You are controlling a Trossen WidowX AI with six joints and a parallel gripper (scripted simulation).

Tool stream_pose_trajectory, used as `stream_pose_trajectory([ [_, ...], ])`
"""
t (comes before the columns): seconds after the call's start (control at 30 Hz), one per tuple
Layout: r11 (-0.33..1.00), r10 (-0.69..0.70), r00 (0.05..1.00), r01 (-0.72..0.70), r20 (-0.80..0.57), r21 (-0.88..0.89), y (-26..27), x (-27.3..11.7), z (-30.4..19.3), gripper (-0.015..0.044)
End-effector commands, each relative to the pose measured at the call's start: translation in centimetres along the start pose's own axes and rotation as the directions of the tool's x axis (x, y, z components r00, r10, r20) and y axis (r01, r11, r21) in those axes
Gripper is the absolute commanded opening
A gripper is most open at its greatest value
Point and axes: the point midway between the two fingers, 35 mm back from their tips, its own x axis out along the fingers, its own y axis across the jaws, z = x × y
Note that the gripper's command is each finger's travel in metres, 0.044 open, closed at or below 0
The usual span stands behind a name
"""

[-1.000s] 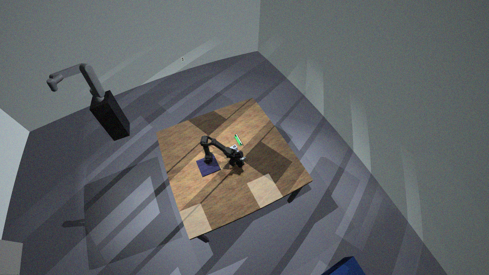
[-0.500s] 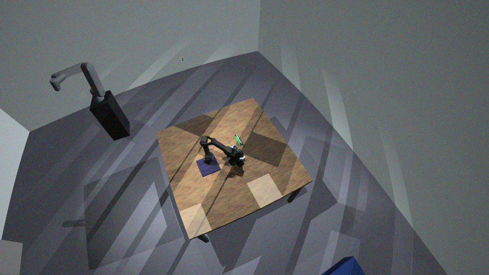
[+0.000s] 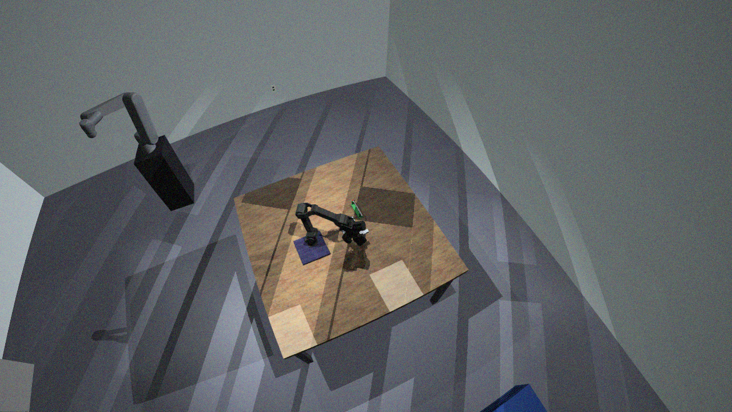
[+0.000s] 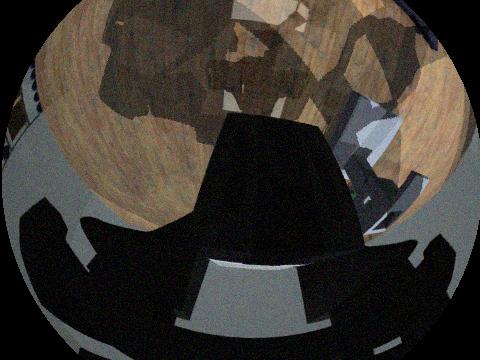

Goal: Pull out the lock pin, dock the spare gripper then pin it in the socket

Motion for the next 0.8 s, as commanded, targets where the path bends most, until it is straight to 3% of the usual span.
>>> stream_pose_trajectory([
  [0.0,1.000,0.013,1.000,-0.013,-0.024,-0.011,0.0,-2.2,-1.4,0.0000],
  [0.2,1.000,0.012,1.000,-0.013,-0.024,-0.011,-0.3,-4.3,-2.1,0.0000],
  [0.77,1.000,0.006,1.000,-0.006,-0.009,-0.022,-0.5,-3.8,-1.6,0.0000],
])
